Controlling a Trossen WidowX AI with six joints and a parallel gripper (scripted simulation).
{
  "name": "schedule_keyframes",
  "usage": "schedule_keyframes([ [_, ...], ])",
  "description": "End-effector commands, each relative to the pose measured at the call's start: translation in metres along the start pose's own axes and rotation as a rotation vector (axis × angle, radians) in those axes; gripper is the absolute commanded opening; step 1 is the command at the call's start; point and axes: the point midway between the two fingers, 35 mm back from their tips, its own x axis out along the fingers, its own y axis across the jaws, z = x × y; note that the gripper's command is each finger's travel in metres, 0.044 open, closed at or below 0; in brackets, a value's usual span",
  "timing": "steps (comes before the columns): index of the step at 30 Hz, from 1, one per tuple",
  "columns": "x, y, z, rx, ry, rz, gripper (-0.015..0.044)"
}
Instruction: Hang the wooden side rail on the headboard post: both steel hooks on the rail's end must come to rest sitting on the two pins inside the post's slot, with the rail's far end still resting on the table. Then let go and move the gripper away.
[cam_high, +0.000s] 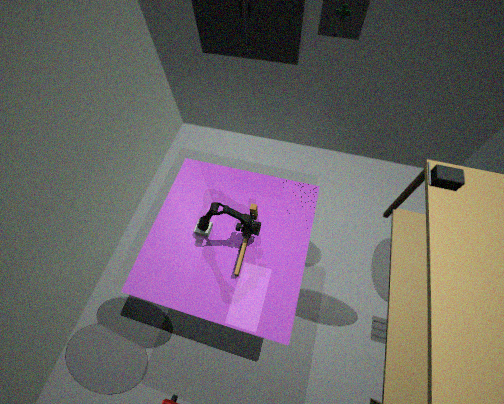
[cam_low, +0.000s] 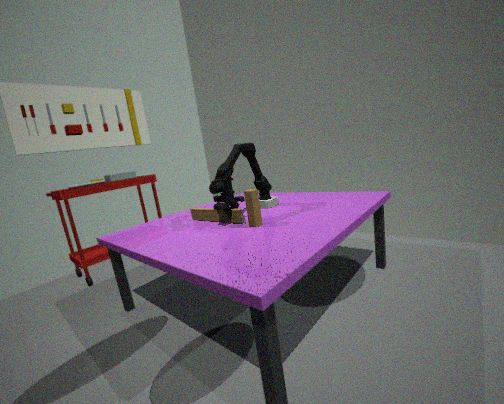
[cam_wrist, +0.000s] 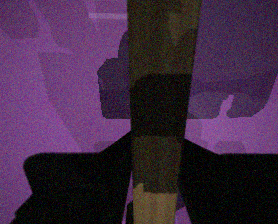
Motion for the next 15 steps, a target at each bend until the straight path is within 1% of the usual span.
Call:
schedule_keyframes([
  [1,-0.0048,0.0026,0.0002,-0.006,-0.003,0.012,0.0000],
  [15,-0.0071,0.0026,0.0002,-0.006,-0.003,0.012,0.0000],
])
